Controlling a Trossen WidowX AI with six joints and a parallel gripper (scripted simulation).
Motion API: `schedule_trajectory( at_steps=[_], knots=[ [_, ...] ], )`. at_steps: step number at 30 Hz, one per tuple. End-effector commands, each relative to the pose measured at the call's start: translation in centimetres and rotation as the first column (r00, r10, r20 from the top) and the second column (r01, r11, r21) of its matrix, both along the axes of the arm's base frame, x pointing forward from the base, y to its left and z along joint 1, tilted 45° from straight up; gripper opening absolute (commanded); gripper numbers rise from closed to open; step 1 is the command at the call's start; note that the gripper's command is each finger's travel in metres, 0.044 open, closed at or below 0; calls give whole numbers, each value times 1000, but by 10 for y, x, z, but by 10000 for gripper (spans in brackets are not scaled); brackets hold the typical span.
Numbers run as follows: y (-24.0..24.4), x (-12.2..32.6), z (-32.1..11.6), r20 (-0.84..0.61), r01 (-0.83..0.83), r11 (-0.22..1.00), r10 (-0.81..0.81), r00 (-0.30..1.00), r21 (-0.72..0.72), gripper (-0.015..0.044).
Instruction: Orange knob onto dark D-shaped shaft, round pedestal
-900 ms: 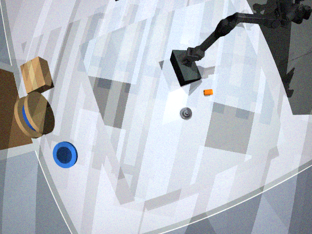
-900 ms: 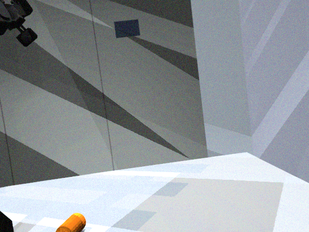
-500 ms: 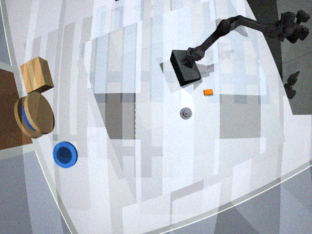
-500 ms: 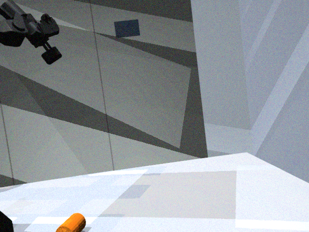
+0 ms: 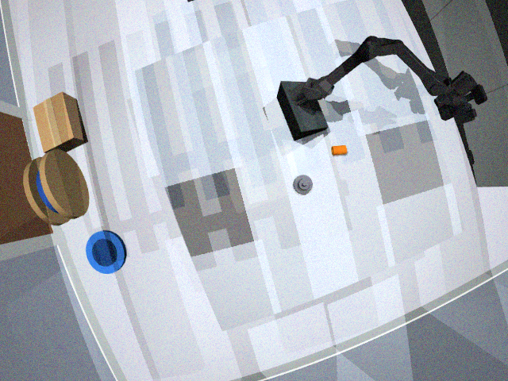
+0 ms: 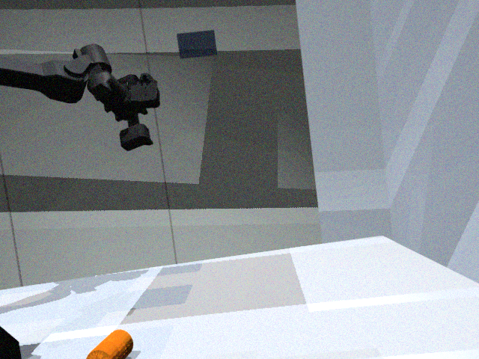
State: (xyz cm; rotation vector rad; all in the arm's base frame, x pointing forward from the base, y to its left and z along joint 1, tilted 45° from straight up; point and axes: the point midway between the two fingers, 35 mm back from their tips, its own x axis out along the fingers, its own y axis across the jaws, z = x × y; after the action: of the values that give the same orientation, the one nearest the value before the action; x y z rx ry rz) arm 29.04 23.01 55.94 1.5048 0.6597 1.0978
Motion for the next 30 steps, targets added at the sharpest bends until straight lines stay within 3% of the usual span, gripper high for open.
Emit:
schedule_trajectory(
  at_steps=[1, 8, 15, 23, 30],
  knots=[
    [-4, 40, -64, -202, 27, 997, -41, 978, -73, 440],
    [-21, 82, -169, -499, 46, 985, -126, 857, -168, 440],
    [-50, 95, -278, -753, 44, 970, -214, 623, -239, 440],
    [-91, 70, -397, -933, 27, 959, -280, 225, -282, 440],
    [-124, 10, -487, -940, 14, 960, -271, -207, -280, 440]
  ],
)
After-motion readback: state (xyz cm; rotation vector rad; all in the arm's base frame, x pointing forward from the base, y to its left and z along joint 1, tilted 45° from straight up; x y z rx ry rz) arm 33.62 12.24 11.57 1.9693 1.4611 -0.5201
